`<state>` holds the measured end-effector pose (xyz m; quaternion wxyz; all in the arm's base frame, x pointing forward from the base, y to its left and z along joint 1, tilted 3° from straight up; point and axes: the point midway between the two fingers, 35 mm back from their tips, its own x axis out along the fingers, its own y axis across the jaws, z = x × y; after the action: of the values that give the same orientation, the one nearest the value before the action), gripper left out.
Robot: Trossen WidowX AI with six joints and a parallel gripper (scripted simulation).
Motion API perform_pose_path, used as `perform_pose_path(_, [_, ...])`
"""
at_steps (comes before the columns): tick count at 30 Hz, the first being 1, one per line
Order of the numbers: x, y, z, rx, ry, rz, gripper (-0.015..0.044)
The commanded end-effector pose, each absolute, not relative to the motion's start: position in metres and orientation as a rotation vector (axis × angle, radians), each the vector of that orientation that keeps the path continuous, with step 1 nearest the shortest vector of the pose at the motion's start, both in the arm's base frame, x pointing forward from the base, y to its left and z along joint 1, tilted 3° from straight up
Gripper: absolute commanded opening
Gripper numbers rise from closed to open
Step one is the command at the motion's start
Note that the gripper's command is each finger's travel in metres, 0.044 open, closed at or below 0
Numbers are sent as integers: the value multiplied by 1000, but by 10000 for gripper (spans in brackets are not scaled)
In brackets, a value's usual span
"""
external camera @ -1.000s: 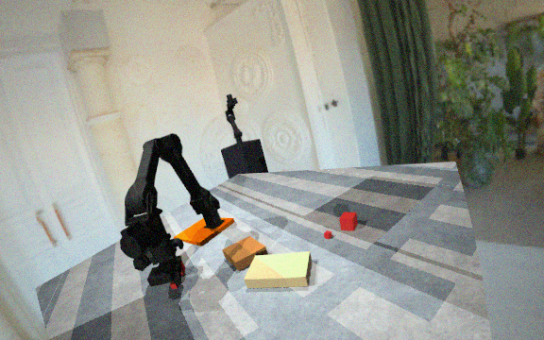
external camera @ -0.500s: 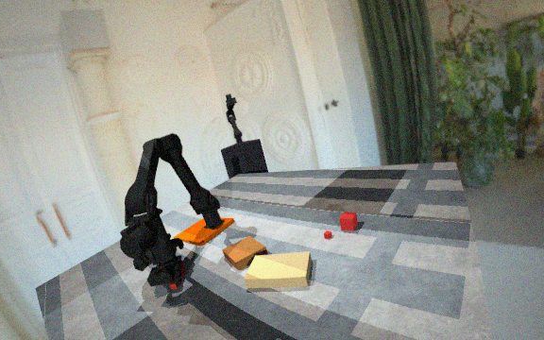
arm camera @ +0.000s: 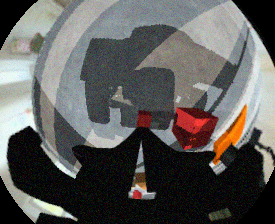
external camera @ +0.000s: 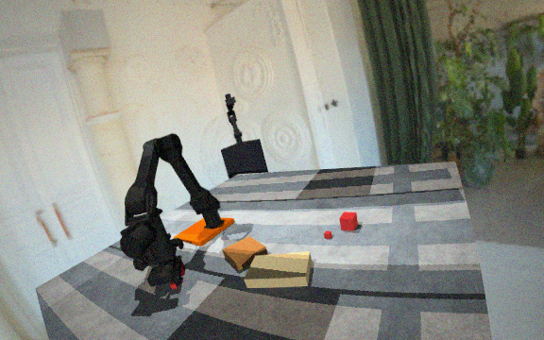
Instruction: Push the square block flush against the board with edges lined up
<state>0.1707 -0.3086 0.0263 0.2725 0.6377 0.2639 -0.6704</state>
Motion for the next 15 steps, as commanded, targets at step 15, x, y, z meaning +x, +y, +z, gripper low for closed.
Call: perform_pose_path(15, [187, -294, 25, 1713, 715, -1806, 0])
